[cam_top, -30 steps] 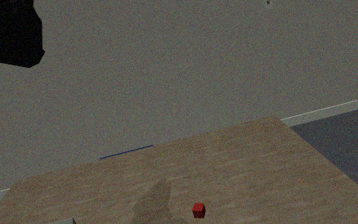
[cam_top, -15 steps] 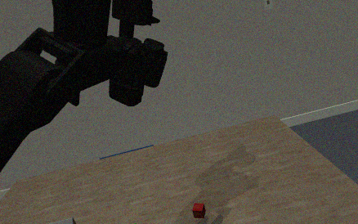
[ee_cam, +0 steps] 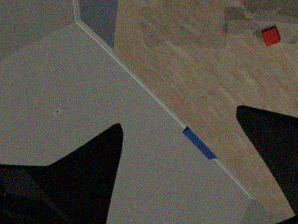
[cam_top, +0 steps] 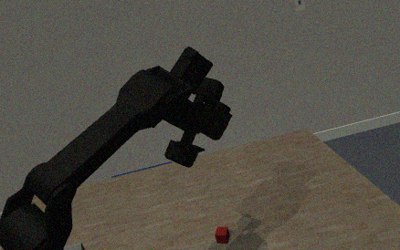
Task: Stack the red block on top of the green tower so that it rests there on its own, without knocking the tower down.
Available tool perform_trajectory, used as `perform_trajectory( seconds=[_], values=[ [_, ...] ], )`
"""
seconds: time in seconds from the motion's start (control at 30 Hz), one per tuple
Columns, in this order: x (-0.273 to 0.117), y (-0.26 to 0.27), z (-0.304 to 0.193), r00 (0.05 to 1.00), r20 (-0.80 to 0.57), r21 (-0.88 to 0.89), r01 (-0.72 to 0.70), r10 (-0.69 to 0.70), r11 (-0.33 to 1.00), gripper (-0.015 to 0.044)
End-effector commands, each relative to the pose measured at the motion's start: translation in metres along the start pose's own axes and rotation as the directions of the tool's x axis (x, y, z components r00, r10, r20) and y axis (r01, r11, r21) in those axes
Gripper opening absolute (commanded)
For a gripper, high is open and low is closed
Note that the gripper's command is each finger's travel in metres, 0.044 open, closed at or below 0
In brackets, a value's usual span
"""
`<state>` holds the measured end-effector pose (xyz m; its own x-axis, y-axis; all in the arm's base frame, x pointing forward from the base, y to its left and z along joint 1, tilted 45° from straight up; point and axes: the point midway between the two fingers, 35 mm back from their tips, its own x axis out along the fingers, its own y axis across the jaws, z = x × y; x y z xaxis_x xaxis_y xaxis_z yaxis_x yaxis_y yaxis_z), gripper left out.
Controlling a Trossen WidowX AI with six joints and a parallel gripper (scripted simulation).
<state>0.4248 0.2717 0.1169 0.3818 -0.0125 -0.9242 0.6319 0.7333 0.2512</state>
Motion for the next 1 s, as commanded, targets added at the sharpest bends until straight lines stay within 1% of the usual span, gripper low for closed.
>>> perform_trajectory(
  seconds=[0.0,0.2,0.33,0.43,0.5,0.8,0.97],
  values=[
    [0.048,-0.036,0.006,0.978,0.053,-0.069,0.207,-0.203,0.976,0.044],
    [0.095,-0.087,0.014,0.887,0.132,-0.174,0.461,-0.443,0.87,0.044],
    [0.119,-0.129,0.026,0.779,0.198,-0.257,0.627,-0.595,0.735,0.044],
    [0.132,-0.157,0.034,0.689,0.244,-0.316,0.722,-0.683,0.616,0.044],
    [0.134,-0.164,0.035,0.668,0.254,-0.33,0.74,-0.7,0.586,0.044],
    [0.138,-0.158,0.032,0.668,0.254,-0.33,0.74,-0.699,0.587,0.044],
    [0.148,-0.167,0.036,0.668,0.254,-0.33,0.74,-0.699,0.587,0.044]
  ],
)
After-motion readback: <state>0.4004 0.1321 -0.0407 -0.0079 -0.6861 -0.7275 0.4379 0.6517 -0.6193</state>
